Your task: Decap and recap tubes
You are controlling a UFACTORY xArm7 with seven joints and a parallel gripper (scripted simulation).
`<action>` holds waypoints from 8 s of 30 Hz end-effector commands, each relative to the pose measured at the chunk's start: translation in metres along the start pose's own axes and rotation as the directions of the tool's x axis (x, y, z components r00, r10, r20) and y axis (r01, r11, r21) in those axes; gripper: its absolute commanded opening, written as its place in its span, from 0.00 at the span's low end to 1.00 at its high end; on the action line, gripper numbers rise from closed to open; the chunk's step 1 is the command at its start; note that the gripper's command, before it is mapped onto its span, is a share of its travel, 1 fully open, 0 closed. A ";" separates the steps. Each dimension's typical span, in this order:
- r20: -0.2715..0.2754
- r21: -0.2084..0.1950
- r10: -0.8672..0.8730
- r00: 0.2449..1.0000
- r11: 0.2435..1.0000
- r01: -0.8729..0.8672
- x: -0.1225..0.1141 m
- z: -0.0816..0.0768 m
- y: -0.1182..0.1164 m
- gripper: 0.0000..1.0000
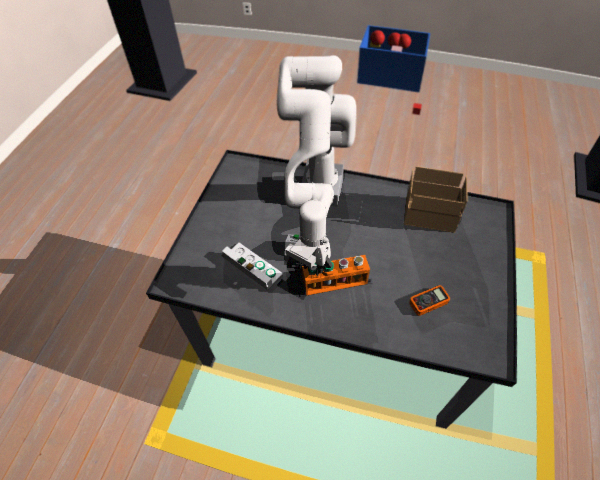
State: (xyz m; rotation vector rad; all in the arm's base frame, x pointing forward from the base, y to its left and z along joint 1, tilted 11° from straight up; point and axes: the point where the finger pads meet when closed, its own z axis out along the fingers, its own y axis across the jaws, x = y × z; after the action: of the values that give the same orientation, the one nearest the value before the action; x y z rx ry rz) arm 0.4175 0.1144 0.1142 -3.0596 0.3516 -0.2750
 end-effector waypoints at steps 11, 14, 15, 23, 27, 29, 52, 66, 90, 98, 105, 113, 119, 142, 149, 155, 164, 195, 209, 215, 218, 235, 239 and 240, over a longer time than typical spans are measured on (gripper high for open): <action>-0.001 0.003 0.550 0.835 0.835 -0.550 0.001 -0.001 -0.001 0.46; 0.001 0.005 0.665 0.747 0.747 -0.665 0.001 -0.001 -0.001 0.46; 0.002 0.005 0.696 0.718 0.718 -0.696 0.001 -0.001 -0.001 0.46; 0.000 0.003 0.866 0.500 0.500 -0.866 0.001 -0.001 -0.001 0.46; 0.000 0.003 0.866 0.500 0.500 -0.866 0.001 -0.001 -0.001 0.46; 0.000 0.003 0.866 0.500 0.500 -0.866 0.001 -0.001 -0.001 0.46; -0.001 0.003 0.642 0.767 0.767 -0.642 0.001 -0.001 -0.001 0.00; -0.001 0.003 0.500 0.866 0.866 -0.500 0.001 -0.001 -0.001 0.46; -0.001 0.003 0.707 0.707 0.707 -0.707 0.002 -0.008 -0.001 0.46; -0.001 0.003 0.707 0.707 0.707 -0.707 0.002 -0.008 -0.001 0.46; -0.001 0.003 0.707 0.708 0.708 -0.707 0.002 -0.008 0.000 0.00; -0.001 0.003 0.707 0.708 0.708 -0.707 0.002 -0.008 0.000 0.00; -0.001 0.003 0.707 0.707 0.707 -0.707 0.002 -0.026 -0.001 0.00; -0.003 0.001 0.112 0.994 0.994 -0.112 0.008 -0.044 0.074 0.00; -0.003 0.002 0.106 0.994 0.994 -0.106 0.011 -0.044 0.112 0.00; -0.003 0.001 0.106 0.994 0.994 -0.106 0.014 -0.044 0.149 0.00; -0.003 0.001 0.106 0.994 0.994 -0.106 0.018 -0.044 0.197 0.00; -0.003 0.000 0.106 0.994 0.994 -0.106 0.027 -0.024 0.308 0.00; -0.003 0.000 0.106 0.994 0.994 -0.106 0.027 0.036 0.308 0.00; -0.003 0.000 0.106 0.994 0.994 -0.106 0.028 0.056 0.308 0.00; -0.003 0.000 0.106 0.994 0.994 -0.106 0.029 0.072 0.308 0.00; -0.003 0.000 0.106 0.994 0.994 -0.106 0.029 0.085 0.308 0.00; -0.003 0.000 0.106 0.994 0.994 -0.106 0.029 0.085 0.308 0.00; -0.003 0.000 0.106 0.994 0.994 -0.106 0.029 0.085 0.308 0.00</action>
State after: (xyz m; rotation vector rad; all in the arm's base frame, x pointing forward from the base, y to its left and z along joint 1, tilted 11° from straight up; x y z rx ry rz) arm 0.3919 -0.1889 0.0138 -3.0274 0.5117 -0.2695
